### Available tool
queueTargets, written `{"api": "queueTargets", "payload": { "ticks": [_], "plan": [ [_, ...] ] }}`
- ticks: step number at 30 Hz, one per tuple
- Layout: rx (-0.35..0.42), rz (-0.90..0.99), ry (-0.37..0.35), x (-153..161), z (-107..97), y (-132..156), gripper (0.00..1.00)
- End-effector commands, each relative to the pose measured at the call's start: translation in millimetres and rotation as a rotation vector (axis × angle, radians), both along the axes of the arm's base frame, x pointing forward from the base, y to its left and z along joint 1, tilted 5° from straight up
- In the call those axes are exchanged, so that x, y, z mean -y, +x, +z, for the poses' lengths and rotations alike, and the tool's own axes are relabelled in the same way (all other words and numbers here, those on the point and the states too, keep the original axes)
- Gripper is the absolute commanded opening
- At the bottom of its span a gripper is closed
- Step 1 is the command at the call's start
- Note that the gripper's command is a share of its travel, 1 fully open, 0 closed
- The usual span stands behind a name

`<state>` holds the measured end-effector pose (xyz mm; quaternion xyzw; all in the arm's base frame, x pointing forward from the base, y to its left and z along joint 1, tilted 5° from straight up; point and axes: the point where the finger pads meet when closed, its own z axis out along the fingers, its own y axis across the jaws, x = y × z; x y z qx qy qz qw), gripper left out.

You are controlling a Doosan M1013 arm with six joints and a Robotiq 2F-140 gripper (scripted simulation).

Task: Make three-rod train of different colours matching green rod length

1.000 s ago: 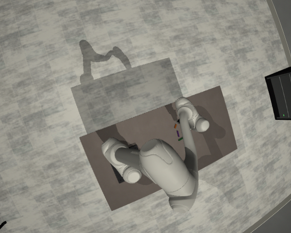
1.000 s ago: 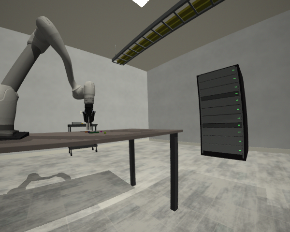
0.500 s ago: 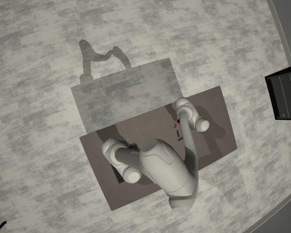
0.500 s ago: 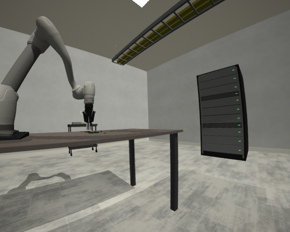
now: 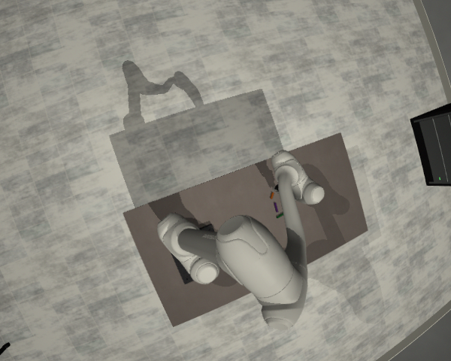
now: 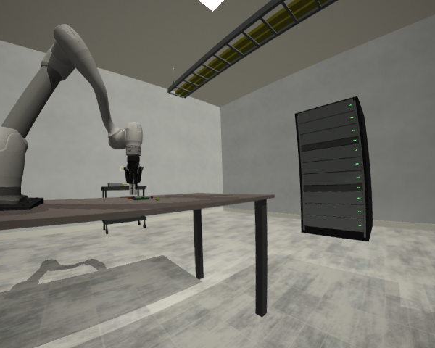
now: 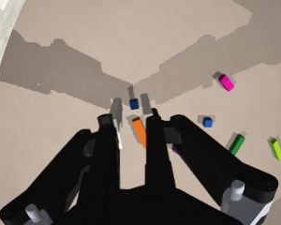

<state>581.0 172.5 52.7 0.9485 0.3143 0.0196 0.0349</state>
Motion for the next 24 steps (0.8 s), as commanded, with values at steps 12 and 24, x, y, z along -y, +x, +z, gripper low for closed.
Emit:
{"api": "queueTargets", "payload": {
  "ticks": [12, 24],
  "plan": [
    [-0.001, 0.001, -0.005, 5.2, -2.1, -0.3, 0.15],
    [-0.001, 0.001, -0.005, 5.2, -2.1, -0.3, 0.15]
  ]
}}
